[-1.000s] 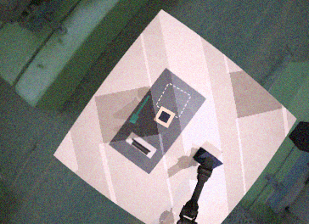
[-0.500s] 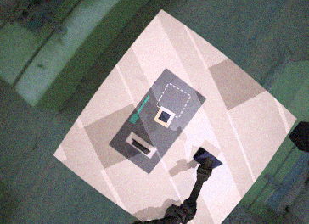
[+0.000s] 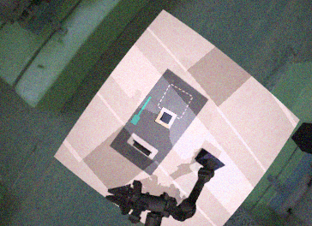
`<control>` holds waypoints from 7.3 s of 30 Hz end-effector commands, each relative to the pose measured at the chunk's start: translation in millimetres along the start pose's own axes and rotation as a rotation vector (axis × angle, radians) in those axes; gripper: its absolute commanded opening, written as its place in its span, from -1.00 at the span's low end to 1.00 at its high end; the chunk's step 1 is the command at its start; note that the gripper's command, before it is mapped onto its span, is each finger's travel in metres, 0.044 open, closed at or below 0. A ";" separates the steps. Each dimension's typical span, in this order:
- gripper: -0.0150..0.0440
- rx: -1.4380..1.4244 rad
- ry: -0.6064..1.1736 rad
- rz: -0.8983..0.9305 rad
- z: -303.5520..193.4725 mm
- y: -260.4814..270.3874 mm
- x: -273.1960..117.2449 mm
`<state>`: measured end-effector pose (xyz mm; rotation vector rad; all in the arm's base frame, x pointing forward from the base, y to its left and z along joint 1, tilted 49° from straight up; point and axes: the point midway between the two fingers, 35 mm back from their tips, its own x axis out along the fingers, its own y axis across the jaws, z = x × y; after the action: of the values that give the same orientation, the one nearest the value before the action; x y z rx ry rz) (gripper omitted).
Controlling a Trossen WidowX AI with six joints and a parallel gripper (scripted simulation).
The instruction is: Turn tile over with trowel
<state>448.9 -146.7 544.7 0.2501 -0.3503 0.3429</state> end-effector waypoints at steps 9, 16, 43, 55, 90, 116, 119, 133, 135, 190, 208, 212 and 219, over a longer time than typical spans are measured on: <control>0.42 0.204 0.317 0.001 -119.0 9.8 30.0; 0.42 0.309 0.514 0.020 -186.6 32.0 34.1; 0.42 0.621 1.343 0.191 -382.3 183.4 -46.8; 0.42 0.723 1.728 0.292 -414.3 256.4 -115.9; 0.42 0.734 1.776 0.310 -447.5 292.5 -130.0; -0.05 0.734 1.776 0.310 -447.7 292.7 -130.1; -0.05 0.731 1.774 0.314 -447.7 292.7 -130.1; -0.05 0.443 1.642 0.647 -447.7 292.7 -130.1; -0.05 0.400 1.618 0.694 -447.7 292.7 -130.1; 0.42 -0.116 1.268 1.199 -447.8 292.7 -130.1; 0.53 -0.154 1.285 1.167 -409.6 259.5 -123.2; 0.53 -0.254 1.323 1.109 -417.2 266.6 -131.9; 0.53 -0.412 1.342 0.967 -426.9 276.4 -144.1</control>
<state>349.6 188.7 157.0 -0.5582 0.8339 1.3374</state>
